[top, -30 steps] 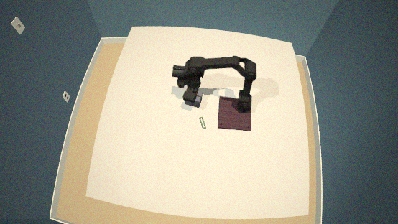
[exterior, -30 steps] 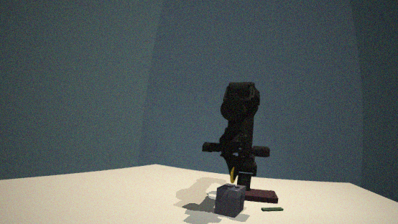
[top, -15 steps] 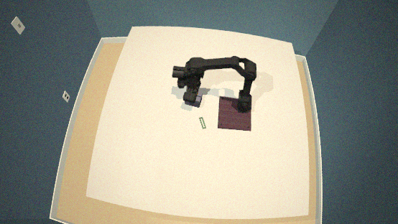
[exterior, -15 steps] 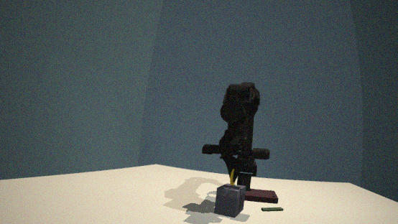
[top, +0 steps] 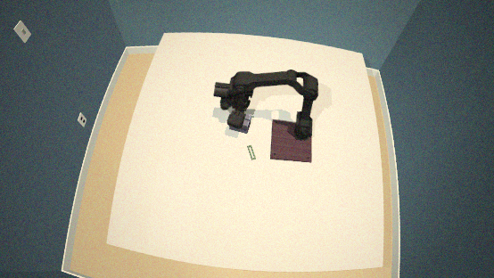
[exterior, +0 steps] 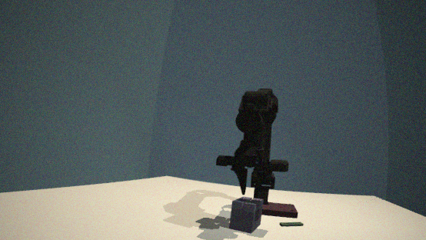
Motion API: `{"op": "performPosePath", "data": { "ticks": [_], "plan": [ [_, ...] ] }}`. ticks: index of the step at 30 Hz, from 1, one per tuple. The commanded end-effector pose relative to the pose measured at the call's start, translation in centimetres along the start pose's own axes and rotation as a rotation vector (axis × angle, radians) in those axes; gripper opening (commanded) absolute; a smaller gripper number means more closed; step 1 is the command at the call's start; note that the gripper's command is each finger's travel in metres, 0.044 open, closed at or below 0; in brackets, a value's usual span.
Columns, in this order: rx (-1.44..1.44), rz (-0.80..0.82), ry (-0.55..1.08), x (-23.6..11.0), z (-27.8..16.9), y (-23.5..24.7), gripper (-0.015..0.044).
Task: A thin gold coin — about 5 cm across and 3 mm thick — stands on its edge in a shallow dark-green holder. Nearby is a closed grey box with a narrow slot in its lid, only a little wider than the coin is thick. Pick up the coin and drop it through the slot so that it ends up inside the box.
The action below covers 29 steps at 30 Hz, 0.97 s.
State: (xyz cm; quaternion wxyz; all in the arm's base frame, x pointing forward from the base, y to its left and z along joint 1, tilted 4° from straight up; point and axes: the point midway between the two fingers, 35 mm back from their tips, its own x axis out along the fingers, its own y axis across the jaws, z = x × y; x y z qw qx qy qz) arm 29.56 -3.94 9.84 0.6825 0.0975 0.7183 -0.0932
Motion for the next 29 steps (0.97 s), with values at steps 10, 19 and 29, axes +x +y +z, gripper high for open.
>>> {"op": "performPosePath", "data": {
  "ticks": [10, 19, 29],
  "plan": [
    [0.000, 0.000, 0.000, -1.3, 0.0, 0.0, 0.0292],
    [0.000, -0.001, 0.009, -5.4, -0.4, 0.0, 0.0440],
    [0.000, -0.001, 0.011, -6.1, -0.5, -0.1, 0.0440]
  ]
}}
